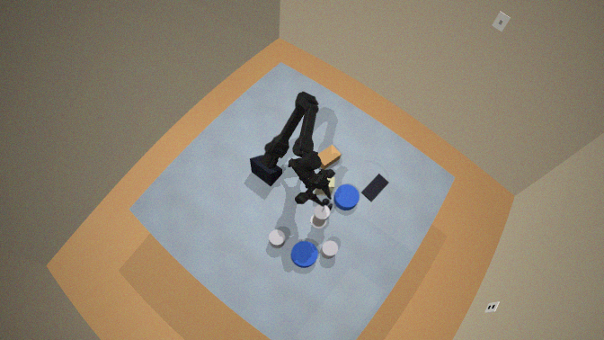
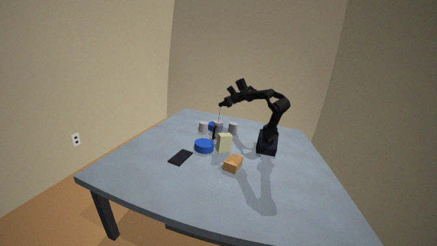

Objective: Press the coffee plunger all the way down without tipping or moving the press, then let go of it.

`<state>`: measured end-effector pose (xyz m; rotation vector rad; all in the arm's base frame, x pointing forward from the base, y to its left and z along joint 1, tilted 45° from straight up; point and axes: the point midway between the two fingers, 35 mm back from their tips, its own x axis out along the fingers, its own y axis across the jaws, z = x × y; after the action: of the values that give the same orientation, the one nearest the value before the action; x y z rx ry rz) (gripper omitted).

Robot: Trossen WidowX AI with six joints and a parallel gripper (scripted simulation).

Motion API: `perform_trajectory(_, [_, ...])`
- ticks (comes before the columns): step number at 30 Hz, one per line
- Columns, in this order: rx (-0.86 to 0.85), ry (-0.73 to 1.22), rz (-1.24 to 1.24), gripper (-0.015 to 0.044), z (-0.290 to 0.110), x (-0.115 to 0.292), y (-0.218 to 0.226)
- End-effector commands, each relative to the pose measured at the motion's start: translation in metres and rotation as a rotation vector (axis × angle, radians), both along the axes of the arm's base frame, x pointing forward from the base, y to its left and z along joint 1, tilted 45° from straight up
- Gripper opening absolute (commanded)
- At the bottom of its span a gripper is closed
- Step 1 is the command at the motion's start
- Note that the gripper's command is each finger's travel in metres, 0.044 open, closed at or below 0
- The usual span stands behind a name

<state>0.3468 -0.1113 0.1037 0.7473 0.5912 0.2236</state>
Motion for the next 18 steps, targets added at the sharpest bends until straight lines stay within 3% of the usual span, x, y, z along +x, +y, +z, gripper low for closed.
perform_trajectory(1, [-0.001, 0.003, -0.005, 0.0118, -0.0007, 0.0002, -0.0007])
perform_trajectory(18, [-0.003, 0.005, -0.005, 0.0115, -0.0093, 0.0013, 0.0054])
